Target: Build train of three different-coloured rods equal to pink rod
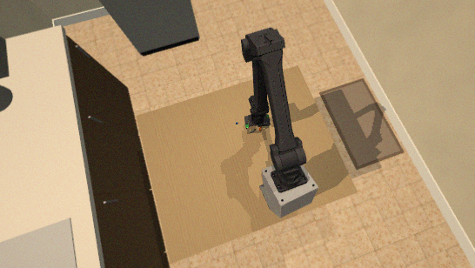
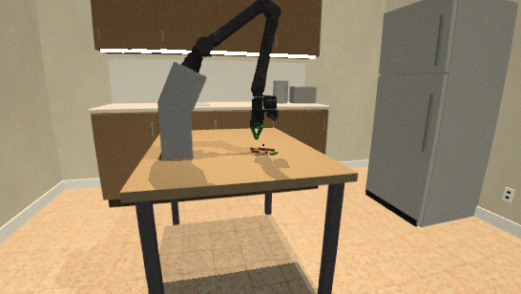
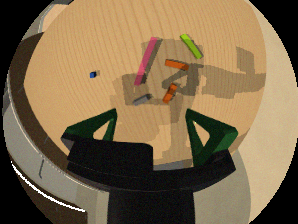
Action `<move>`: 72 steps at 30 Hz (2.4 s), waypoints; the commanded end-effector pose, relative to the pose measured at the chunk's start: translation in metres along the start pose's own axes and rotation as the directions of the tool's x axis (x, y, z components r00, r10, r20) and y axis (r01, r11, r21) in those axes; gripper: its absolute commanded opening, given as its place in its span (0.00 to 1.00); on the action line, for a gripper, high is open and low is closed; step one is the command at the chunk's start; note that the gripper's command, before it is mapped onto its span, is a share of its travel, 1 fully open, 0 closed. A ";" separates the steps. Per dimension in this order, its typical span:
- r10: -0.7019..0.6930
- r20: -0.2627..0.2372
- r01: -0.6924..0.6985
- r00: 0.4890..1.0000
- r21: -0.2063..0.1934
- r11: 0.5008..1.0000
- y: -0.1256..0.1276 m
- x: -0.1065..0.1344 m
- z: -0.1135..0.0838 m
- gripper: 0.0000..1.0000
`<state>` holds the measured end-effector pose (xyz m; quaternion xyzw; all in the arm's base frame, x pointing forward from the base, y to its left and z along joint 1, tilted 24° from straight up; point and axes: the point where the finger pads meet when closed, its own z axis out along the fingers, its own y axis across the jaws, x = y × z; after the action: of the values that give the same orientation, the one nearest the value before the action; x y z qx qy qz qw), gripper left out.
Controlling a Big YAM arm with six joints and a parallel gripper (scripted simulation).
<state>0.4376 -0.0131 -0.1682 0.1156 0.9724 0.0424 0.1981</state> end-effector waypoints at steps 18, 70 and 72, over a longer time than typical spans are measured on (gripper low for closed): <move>-0.233 0.029 0.233 0.972 0.005 0.972 -0.008 0.008 -0.007 1.00; -0.232 0.029 0.231 0.972 0.005 0.973 -0.008 0.008 -0.007 1.00; -0.232 0.029 0.231 0.972 0.005 0.973 -0.008 0.008 -0.007 1.00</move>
<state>0.4270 -0.0130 -0.1705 0.0008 0.9774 0.0184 0.2107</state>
